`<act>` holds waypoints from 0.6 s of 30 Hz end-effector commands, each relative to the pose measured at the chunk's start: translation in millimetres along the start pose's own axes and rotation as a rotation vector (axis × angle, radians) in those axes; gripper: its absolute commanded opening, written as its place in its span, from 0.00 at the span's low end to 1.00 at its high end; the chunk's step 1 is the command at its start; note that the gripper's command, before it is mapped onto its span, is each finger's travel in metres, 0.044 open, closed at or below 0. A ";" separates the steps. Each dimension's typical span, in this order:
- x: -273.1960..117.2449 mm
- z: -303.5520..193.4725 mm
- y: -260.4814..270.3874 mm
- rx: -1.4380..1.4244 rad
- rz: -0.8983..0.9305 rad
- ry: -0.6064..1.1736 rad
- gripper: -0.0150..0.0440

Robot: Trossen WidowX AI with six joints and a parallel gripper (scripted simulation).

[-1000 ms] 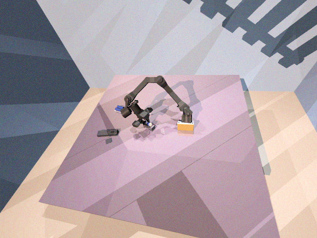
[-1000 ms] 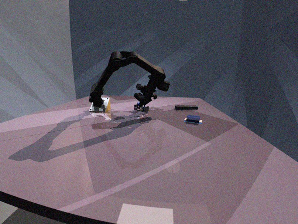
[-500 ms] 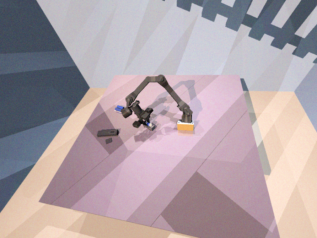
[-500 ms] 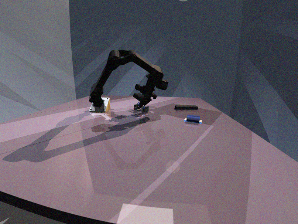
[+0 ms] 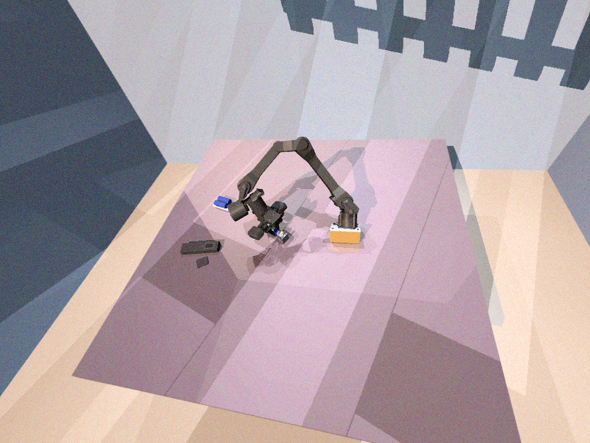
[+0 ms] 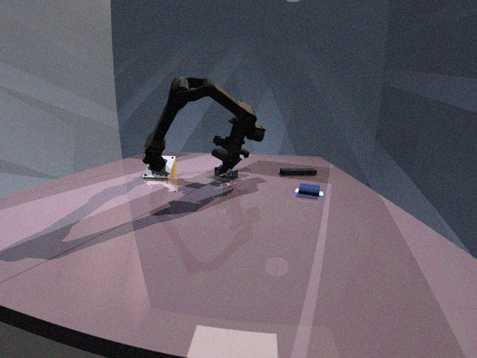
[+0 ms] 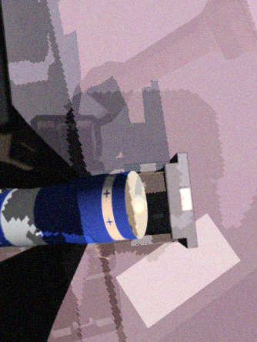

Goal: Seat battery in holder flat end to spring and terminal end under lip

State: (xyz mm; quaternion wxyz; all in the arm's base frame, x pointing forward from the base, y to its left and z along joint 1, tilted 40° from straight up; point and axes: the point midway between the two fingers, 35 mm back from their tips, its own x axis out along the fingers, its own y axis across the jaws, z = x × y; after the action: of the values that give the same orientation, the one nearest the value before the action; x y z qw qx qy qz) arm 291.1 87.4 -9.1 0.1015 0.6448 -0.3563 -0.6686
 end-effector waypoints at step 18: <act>6.2 -1.6 -1.9 0.025 0.002 0.170 0.40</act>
State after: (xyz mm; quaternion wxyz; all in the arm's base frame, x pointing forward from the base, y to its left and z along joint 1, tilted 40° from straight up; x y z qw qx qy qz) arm 287.5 87.0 -14.1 0.1241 0.6864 -0.3525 -0.6238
